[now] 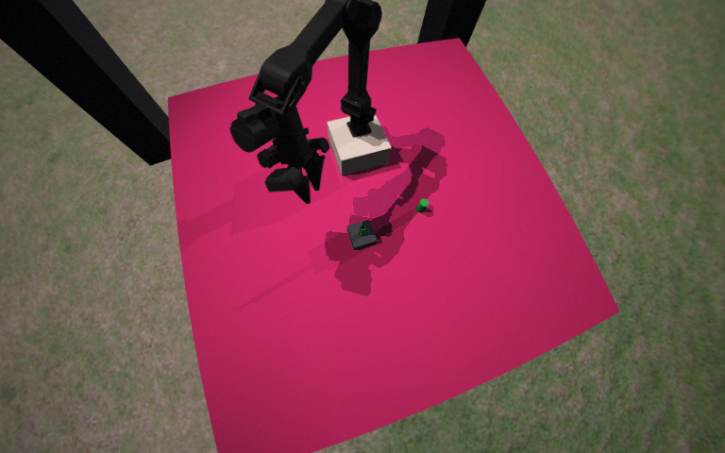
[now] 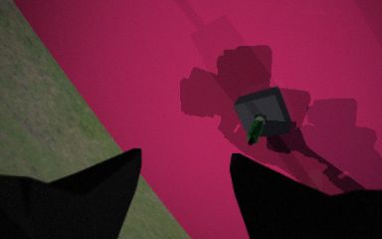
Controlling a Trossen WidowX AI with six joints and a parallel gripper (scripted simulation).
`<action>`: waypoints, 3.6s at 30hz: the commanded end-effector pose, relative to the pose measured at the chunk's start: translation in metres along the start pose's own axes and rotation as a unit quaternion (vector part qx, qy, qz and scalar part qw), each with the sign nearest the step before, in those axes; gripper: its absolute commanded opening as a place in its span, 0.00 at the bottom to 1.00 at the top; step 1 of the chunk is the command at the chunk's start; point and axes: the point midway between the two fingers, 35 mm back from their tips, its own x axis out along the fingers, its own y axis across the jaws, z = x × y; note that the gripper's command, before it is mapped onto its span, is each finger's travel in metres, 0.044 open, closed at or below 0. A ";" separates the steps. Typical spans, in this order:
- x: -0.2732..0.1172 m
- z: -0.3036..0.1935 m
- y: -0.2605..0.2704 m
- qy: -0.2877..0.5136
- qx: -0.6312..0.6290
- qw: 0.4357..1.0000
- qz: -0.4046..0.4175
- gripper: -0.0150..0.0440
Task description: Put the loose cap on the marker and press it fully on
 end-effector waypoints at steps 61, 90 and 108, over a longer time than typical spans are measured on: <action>0.203 -0.226 -0.237 0.122 -0.809 0.500 -0.285 0.66; 0.229 -0.214 -0.254 0.122 -0.809 0.500 -0.285 0.44; 0.201 -0.227 -0.236 0.122 -0.809 0.500 -0.285 0.25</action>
